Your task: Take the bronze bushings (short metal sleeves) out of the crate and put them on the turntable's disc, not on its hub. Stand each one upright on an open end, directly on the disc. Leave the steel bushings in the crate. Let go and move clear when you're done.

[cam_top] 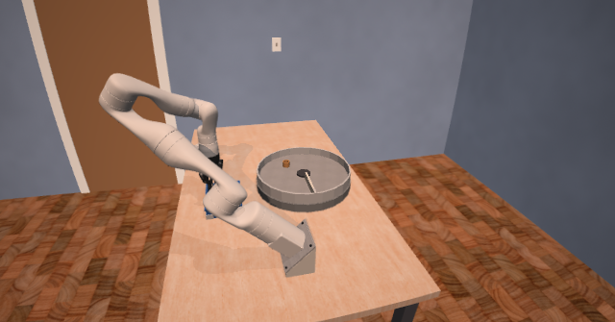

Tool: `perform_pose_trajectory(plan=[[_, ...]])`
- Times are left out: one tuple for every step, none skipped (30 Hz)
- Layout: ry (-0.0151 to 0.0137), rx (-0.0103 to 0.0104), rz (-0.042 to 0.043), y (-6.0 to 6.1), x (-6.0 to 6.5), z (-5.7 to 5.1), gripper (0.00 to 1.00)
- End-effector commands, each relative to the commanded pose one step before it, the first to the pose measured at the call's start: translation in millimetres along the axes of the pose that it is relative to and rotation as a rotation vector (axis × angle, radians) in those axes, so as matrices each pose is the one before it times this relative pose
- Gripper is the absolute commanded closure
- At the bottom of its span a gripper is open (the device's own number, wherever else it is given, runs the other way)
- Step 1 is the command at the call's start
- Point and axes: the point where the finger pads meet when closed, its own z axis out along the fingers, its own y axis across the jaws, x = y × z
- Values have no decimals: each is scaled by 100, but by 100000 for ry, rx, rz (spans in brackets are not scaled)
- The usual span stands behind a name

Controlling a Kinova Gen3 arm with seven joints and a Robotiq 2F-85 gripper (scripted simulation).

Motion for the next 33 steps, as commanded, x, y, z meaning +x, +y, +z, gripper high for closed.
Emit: perform_pose_trajectory(plan=[[-566, 811, 262, -140, -181, 1219, 61], [0, 0, 0, 1, 2, 430, 61], [-2, -1, 1, 0, 1, 378, 61], [2, 1, -1, 1, 3, 314, 61], [-1, 0, 1, 0, 1, 250, 61], [1, 0, -1, 1, 2, 184, 61], [-1, 0, 1, 0, 0, 123, 61], [-1, 0, 1, 0, 0, 69, 61], [-1, 0, 0, 0, 0, 28, 61], [0, 0, 0, 0, 0, 4, 61], [0, 0, 0, 0, 0, 0, 61], [0, 0, 0, 0, 0, 0, 61], [0, 0, 0, 0, 0, 0, 61], [0, 0, 0, 0, 0, 0, 61], [0, 0, 0, 0, 0, 0, 61], [0, 0, 0, 0, 0, 0, 61], [0, 0, 0, 0, 0, 0, 61], [0, 0, 0, 0, 0, 0, 61], [0, 0, 0, 0, 0, 0, 61], [0, 0, 0, 0, 0, 0, 61], [0, 0, 0, 0, 0, 0, 61], [0, 0, 0, 0, 0, 0, 61], [0, 0, 0, 0, 0, 0, 61], [0, 0, 0, 0, 0, 0, 61], [0, 0, 0, 0, 0, 0, 61], [0, 0, 0, 0, 0, 0, 61], [0, 0, 0, 0, 0, 0, 61], [0, 0, 0, 0, 0, 0, 61], [0, 0, 0, 0, 0, 0, 61], [0, 0, 0, 0, 0, 0, 61], [0, 0, 0, 0, 0, 0, 61], [0, 0, 0, 0, 0, 0, 61], [0, 0, 0, 0, 0, 0, 61]])
